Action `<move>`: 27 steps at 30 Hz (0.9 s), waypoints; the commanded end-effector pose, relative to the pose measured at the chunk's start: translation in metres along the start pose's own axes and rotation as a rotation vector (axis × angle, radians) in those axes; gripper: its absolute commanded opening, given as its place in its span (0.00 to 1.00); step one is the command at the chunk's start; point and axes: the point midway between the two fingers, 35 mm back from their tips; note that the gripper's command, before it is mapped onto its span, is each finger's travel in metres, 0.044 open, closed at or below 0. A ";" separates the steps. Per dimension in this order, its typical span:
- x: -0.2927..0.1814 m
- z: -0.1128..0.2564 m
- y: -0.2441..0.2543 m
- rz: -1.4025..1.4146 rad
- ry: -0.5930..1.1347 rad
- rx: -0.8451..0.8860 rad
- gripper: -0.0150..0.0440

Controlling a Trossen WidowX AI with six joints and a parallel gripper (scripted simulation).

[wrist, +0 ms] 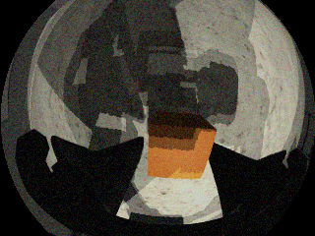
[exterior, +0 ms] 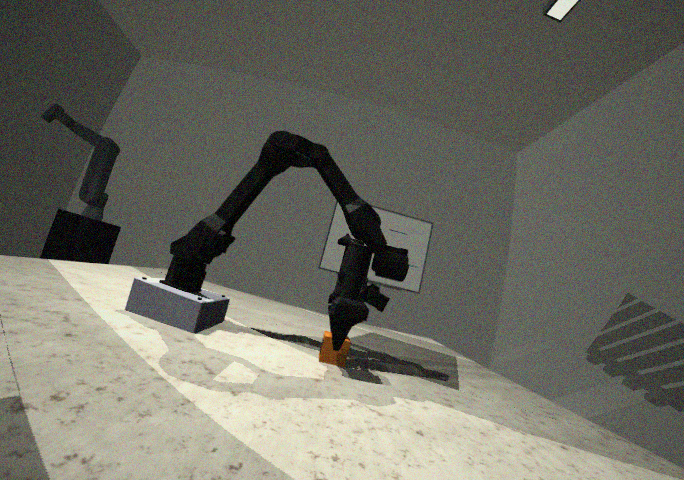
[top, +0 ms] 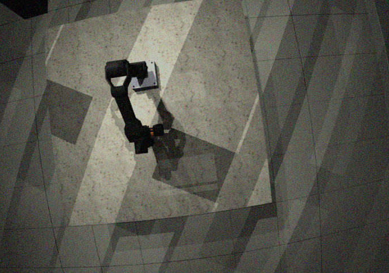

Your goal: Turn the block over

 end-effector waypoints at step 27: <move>0.000 0.029 0.000 -0.002 -0.001 -0.004 0.25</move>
Point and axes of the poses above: the point midway between the two fingers, 35 mm back from their tips, its own z axis back along the fingers, its own y axis across the jaws, x = y × z, and after that the axes turned 14 degrees about -z, right-handed
